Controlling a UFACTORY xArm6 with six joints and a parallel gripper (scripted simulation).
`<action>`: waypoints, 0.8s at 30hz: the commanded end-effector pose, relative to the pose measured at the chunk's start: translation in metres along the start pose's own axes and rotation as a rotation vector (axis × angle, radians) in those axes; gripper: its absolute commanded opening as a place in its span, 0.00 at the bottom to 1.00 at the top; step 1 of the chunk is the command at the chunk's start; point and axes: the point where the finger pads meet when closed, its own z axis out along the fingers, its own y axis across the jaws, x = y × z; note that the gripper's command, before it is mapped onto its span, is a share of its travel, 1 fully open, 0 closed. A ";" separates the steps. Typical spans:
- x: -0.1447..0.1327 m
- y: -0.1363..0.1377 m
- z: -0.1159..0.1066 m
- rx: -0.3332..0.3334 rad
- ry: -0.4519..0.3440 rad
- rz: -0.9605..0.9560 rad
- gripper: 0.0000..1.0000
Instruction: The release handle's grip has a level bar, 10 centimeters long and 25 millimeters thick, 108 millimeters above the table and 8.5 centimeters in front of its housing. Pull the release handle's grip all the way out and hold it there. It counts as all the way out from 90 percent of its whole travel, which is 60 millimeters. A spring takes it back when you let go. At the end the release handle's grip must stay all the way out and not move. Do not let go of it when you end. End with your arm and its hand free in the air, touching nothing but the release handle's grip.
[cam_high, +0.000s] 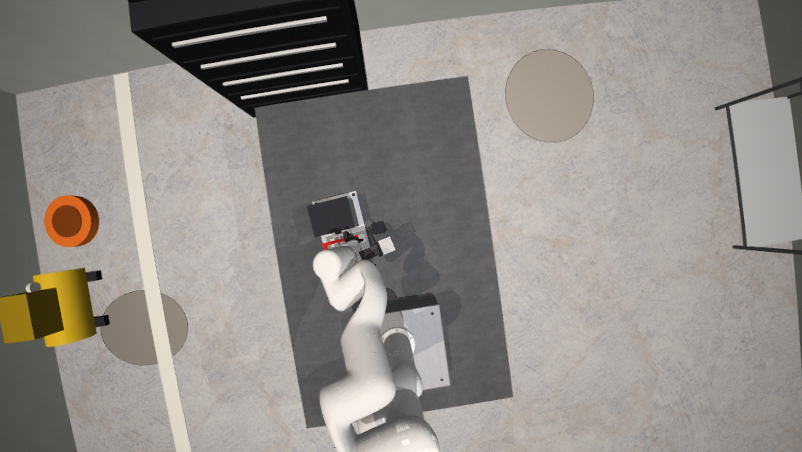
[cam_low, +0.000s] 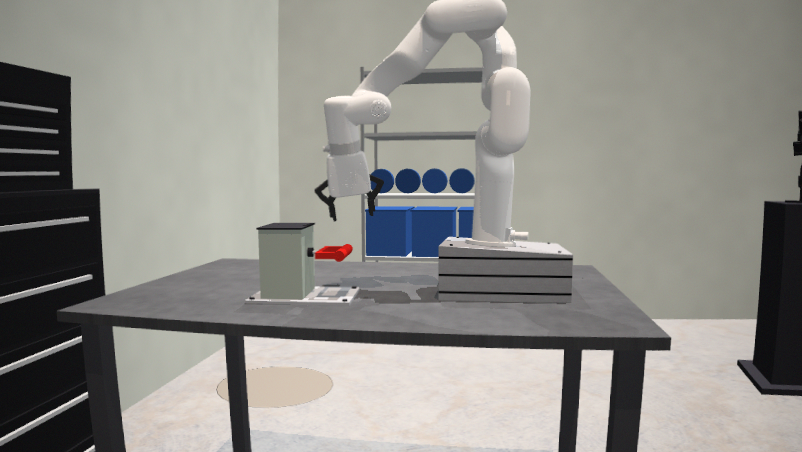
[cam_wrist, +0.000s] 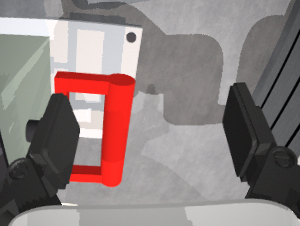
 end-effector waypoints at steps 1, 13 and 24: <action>-0.038 -0.015 -0.011 0.058 -0.114 0.118 1.00; -0.071 -0.028 -0.024 0.098 -0.224 0.245 1.00; -0.071 -0.028 -0.024 0.098 -0.224 0.245 0.00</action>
